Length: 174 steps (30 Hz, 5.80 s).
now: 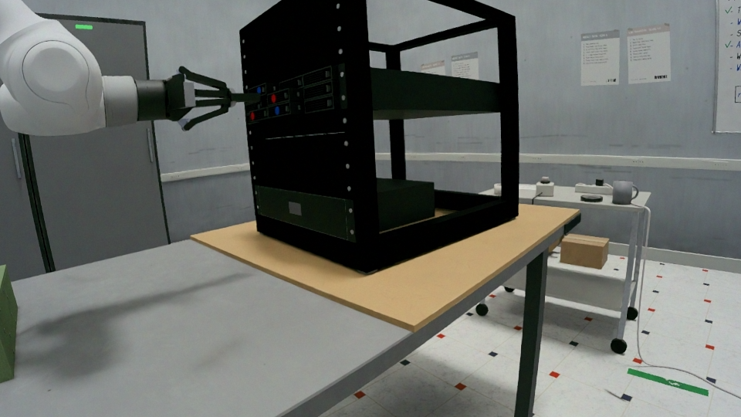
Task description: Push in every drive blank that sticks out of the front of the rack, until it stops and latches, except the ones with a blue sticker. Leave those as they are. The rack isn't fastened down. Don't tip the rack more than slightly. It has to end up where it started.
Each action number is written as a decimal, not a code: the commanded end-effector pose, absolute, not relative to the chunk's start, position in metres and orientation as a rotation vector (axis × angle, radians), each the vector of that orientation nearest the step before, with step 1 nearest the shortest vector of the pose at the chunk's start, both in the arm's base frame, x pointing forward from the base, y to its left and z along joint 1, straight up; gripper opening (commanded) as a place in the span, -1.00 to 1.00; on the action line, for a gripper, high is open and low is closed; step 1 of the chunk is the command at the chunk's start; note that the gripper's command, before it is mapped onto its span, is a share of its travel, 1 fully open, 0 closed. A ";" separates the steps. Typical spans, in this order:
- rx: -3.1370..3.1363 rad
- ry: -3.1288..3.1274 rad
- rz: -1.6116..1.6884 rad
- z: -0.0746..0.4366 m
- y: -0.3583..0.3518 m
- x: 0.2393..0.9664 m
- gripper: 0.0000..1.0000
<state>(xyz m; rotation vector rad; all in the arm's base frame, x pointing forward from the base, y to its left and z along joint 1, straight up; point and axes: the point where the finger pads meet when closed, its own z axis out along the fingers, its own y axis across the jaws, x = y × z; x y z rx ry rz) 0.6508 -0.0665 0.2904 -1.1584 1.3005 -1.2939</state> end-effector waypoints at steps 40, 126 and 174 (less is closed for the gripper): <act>-1.158 1.300 -1.294 0.290 -0.071 0.690 -0.80; -1.158 1.300 -1.294 0.290 -0.075 0.724 -0.80; -1.158 1.300 -1.294 0.290 -0.076 0.732 -0.80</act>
